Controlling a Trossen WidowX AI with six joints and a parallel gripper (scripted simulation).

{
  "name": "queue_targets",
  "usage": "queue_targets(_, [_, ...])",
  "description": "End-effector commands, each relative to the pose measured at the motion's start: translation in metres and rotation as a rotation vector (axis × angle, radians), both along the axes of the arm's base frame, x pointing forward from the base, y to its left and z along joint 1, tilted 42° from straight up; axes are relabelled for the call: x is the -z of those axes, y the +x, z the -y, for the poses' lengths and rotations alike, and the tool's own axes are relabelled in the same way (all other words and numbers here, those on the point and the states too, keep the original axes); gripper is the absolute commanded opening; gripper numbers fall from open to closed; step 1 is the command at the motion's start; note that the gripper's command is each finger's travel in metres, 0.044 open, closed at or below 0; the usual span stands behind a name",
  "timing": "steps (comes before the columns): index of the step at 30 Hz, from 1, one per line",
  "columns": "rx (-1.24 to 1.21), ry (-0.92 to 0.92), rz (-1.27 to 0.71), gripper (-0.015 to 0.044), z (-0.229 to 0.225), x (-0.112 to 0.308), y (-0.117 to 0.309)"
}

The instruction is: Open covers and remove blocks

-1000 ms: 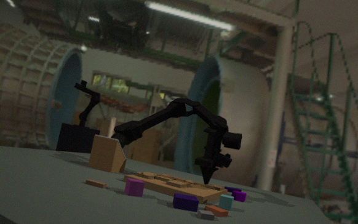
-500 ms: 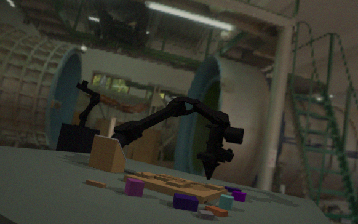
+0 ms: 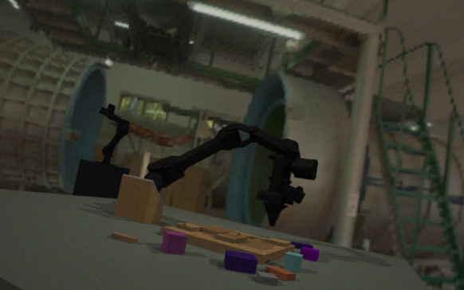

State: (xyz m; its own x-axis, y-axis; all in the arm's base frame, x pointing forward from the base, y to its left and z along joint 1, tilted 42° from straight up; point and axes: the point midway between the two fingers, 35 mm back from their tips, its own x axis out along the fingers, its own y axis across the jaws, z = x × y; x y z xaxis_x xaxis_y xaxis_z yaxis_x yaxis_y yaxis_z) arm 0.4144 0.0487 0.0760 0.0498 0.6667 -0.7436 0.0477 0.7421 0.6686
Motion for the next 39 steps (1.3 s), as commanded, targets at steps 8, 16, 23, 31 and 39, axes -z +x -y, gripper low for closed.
queue_targets(8, [-0.223,-0.029,0.198,0.0,0.031,0.023,-0.019])
queue_targets(16, [-0.473,-0.054,0.414,0.0,0.062,0.045,-0.046])
queue_targets(23, [-0.701,-0.069,0.609,0.0,0.084,0.063,-0.073])
queue_targets(31, [-0.966,-0.077,0.842,0.0,0.104,0.082,-0.109])
queue_targets(39, [-1.175,-0.079,1.037,0.0,0.115,0.095,-0.14])
